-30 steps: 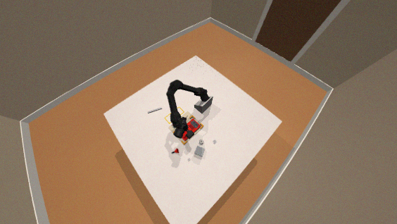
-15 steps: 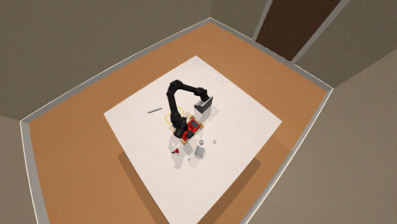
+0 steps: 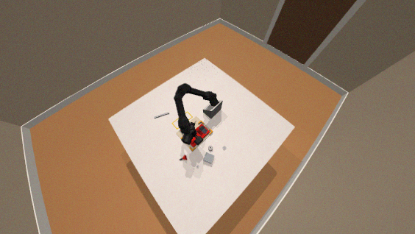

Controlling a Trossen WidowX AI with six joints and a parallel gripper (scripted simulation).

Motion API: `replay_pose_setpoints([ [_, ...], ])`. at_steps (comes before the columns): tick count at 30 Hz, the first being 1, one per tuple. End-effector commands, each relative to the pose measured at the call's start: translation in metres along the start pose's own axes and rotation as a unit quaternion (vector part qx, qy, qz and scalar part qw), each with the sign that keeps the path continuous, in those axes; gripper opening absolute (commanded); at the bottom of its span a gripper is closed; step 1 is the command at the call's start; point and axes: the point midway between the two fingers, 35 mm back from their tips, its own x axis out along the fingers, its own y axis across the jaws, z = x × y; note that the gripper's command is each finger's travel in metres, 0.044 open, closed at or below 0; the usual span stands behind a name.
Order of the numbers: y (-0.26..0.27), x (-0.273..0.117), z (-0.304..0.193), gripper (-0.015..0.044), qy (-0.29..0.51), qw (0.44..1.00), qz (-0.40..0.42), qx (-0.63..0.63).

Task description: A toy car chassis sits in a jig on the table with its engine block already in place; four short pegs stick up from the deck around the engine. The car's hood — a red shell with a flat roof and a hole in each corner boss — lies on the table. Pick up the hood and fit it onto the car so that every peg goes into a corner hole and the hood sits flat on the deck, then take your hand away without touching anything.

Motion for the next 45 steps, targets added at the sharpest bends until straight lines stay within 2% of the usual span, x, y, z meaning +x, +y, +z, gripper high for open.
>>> replay_pose_setpoints([
  [1,0.0,0.003,-0.002,0.0,0.001,1.0,-0.002,-0.003],
  [45,0.0,-0.002,0.0,0.0,-0.001,1.0,0.0,-0.002],
])
